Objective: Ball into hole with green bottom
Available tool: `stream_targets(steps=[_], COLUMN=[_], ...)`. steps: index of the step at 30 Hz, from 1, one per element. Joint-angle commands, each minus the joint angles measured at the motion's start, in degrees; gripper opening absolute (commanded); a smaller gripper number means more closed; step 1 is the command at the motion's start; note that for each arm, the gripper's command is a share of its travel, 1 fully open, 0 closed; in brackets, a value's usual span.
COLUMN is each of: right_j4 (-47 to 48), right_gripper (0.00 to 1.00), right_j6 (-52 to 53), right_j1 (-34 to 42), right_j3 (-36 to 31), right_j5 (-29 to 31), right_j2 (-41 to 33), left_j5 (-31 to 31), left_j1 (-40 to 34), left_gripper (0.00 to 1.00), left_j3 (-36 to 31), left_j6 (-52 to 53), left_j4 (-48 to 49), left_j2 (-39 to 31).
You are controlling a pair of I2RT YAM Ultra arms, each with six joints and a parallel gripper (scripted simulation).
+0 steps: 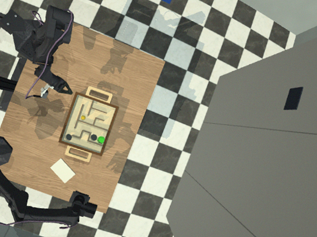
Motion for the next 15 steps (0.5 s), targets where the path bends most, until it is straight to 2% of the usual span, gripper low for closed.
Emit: stream_targets(steps=[1, 5, 15], right_j4=[3.35, 4.58, 13.26], right_gripper=[0.39, 0.39, 0.39], right_j6=[-6.04, -7.42, -21.66], right_j1=[2.01, 2.25, 5.39], right_j3=[-2.22, -3.84, -13.53], right_j5=[1.16, 1.2, 1.47], right_j2=[-2.4, -2.61, -4.15], left_j5=[3.41, 4.12, 9.92], left_j1=[1.94, 2.99, 10.16], left_gripper=[0.39, 0.39, 0.39], left_j3=[3.14, 4.35, 12.39], left_j6=[-8.02, -9.87, -28.94], left_j4=[-3.73, -5.56, -18.11], left_j2=[1.8, 1.3, 4.53])
